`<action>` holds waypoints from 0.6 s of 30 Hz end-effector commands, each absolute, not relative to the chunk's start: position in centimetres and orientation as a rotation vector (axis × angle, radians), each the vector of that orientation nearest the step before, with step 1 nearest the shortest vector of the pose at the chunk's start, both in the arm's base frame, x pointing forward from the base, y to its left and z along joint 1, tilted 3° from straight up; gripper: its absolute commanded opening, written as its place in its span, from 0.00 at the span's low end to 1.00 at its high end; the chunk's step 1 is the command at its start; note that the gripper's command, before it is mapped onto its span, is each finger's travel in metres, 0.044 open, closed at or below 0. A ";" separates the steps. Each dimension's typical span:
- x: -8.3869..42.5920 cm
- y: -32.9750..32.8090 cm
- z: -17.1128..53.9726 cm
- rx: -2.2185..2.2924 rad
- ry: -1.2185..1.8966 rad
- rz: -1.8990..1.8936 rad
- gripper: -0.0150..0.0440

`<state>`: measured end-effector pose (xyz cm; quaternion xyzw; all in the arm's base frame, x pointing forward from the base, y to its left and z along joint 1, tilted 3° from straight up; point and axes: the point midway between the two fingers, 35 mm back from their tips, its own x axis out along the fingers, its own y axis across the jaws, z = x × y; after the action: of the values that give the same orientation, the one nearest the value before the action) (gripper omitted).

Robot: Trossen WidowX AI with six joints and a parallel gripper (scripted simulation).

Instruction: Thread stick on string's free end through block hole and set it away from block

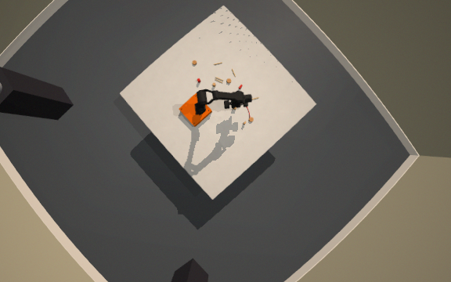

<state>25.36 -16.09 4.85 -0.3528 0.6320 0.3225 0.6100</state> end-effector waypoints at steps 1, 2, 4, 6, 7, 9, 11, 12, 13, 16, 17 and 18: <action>25.4 -16.1 4.8 -0.815 1.459 0.745 0.34; 25.4 -16.1 4.8 -0.815 1.459 0.745 0.39; 25.4 -16.1 4.8 -0.815 1.459 0.745 0.48; 25.4 -16.1 4.8 -0.815 1.459 0.745 0.57; 25.4 -16.1 4.8 -0.815 1.459 0.745 0.61; 25.4 -16.1 4.8 -0.815 1.459 0.745 0.66; 25.4 -16.1 4.8 -0.815 1.459 0.745 0.61; 25.4 -16.1 4.8 -0.815 1.459 0.745 0.57; 25.4 -16.1 4.8 -0.815 1.459 0.745 0.52; 25.4 -16.1 4.8 -0.815 1.459 0.745 0.39; 25.4 -16.1 4.8 -0.815 1.459 0.745 0.35; 25.4 -16.1 4.8 -0.815 1.459 0.745 0.30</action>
<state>25.36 -16.10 4.85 -0.3528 0.6320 0.3225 0.6100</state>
